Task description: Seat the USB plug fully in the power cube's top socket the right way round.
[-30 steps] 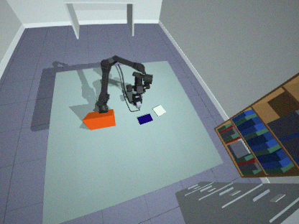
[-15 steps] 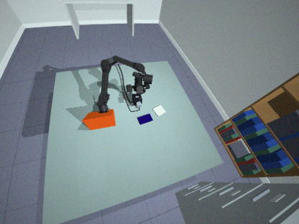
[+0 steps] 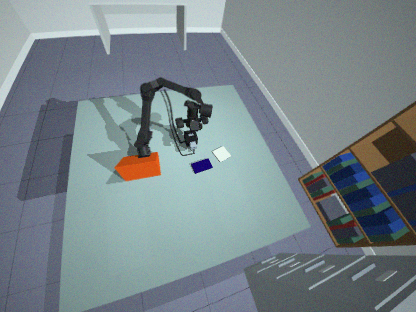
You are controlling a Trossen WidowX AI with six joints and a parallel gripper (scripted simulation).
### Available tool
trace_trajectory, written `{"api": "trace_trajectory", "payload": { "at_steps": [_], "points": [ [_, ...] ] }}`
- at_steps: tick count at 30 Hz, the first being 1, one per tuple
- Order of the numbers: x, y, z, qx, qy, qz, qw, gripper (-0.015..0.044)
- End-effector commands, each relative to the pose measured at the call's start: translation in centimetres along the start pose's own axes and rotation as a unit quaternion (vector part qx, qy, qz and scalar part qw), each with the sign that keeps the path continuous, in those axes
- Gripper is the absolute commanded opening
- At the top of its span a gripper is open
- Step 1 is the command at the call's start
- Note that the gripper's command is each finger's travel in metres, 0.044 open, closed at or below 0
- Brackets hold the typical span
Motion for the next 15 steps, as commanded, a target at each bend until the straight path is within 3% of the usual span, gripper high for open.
{"api": "trace_trajectory", "payload": {
  "at_steps": [1, 15],
  "points": [
    [-0.01, 0.10, 0.05, 0.000, 0.000, 0.004, 1.000, 0.0000],
    [-0.08, 0.26, 0.03, -0.001, 0.001, 0.010, 1.000, 0.0000]
  ]
}}
Point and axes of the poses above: the point midway between the two fingers, 35 mm back from their tips, its own y axis out along the fingers, its own z axis across the jaws, x = y × z, the point moved 4 cm from there along -y, back along the fingers, and after that the axes turned 13 degrees about y, right-handed, at the moved point
